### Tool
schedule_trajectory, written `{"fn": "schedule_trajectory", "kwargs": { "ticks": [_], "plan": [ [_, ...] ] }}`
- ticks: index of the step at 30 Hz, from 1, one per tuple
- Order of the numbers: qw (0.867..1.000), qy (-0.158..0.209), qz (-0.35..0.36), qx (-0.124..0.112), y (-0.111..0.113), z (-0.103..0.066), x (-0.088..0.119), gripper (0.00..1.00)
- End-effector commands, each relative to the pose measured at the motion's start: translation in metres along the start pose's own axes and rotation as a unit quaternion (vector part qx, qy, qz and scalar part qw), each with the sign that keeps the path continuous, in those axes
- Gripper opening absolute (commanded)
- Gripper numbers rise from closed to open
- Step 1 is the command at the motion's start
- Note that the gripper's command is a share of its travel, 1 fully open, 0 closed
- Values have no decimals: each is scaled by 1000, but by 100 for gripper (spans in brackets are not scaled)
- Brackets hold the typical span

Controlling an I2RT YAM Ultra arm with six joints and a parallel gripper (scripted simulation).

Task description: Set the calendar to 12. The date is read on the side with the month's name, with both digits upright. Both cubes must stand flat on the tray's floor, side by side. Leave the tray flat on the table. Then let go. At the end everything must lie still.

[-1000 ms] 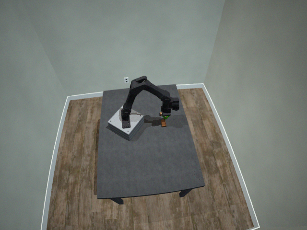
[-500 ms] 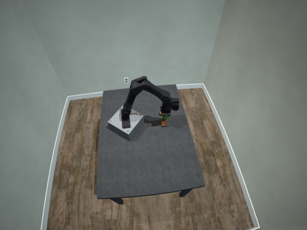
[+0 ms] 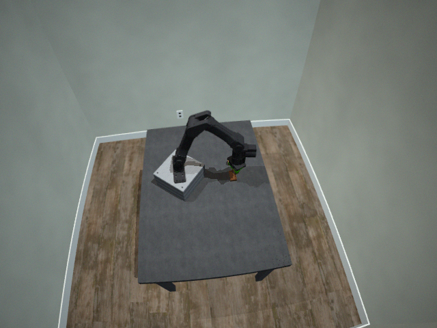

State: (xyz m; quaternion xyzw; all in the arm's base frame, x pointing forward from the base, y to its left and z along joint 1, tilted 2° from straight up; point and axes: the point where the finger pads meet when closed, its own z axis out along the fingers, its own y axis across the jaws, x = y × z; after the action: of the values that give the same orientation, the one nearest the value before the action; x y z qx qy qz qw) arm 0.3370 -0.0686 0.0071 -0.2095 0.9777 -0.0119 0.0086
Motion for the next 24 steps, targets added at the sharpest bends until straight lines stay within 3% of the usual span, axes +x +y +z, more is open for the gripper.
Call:
{"fn": "schedule_trajectory", "kwargs": {
  "ticks": [1, 5, 11, 14, 16, 23, 24],
  "plan": [
    [995, -5, -96, 4, -8, -3, 2, 26],
    [989, -4, -145, 4, -13, -2, 4, 26],
    [967, -4, -253, 5, -25, -1, 10, 26],
    [967, -4, -255, 5, -25, -1, 10, 26],
    [948, -3, -318, 5, -32, 0, 14, 26],
    [912, -3, -409, 5, -42, 1, 19, 26],
    [901, -2, -433, 6, -44, 1, 21, 26]
  ]
}}
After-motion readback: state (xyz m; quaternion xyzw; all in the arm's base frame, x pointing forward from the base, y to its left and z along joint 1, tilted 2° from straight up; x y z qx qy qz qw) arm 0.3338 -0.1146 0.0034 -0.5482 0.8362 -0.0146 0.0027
